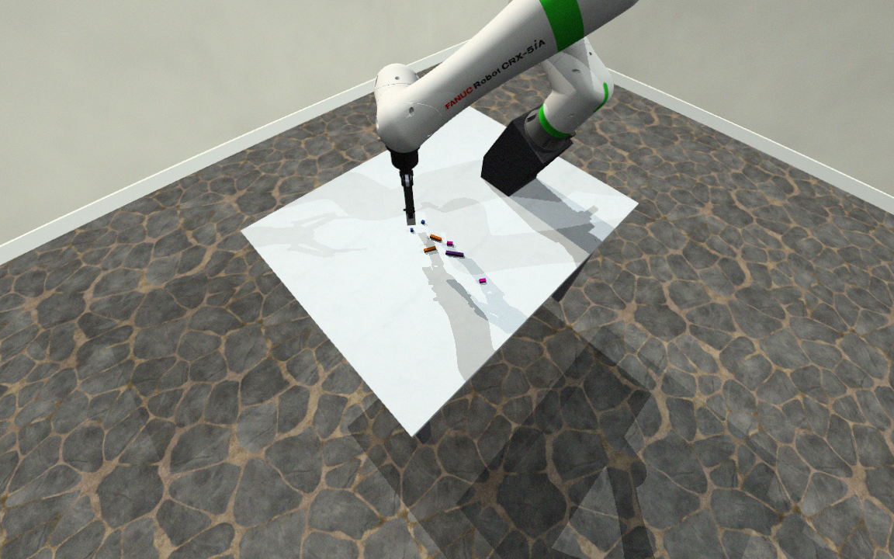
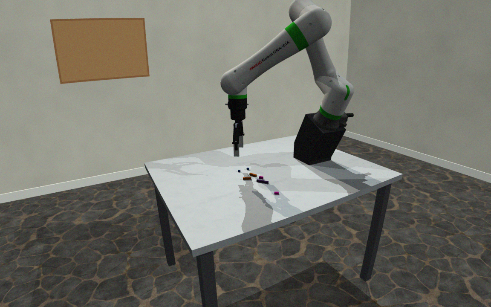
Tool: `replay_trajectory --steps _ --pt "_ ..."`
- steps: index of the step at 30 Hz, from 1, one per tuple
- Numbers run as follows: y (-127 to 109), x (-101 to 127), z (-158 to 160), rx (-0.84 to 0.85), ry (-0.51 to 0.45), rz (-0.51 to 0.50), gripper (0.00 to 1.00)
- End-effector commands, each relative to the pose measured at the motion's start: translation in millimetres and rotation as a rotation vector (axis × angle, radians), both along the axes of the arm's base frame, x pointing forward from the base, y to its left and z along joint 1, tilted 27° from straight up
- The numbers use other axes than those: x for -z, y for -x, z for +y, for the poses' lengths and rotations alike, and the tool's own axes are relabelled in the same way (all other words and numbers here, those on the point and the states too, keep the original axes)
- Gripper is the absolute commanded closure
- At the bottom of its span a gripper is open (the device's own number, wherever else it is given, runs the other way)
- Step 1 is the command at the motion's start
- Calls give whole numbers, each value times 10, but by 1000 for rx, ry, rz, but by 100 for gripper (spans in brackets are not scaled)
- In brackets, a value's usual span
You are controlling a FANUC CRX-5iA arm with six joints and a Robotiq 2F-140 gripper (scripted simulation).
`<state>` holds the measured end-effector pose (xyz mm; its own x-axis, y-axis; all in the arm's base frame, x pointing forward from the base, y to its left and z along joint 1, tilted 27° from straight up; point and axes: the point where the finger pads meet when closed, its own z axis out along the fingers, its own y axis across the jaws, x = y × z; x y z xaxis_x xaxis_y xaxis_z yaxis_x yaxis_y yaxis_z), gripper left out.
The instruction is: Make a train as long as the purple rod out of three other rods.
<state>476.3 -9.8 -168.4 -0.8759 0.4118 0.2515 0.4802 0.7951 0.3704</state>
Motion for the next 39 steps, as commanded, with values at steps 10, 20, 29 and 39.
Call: replay_trajectory --steps 10,20,29,39 --pt "42 20 4 -77 -4 -39 0" --pt "252 115 30 -442 -24 -221 0" --pt "412 181 47 -711 -37 -354 0" --pt "435 191 49 -750 -39 -373 85"
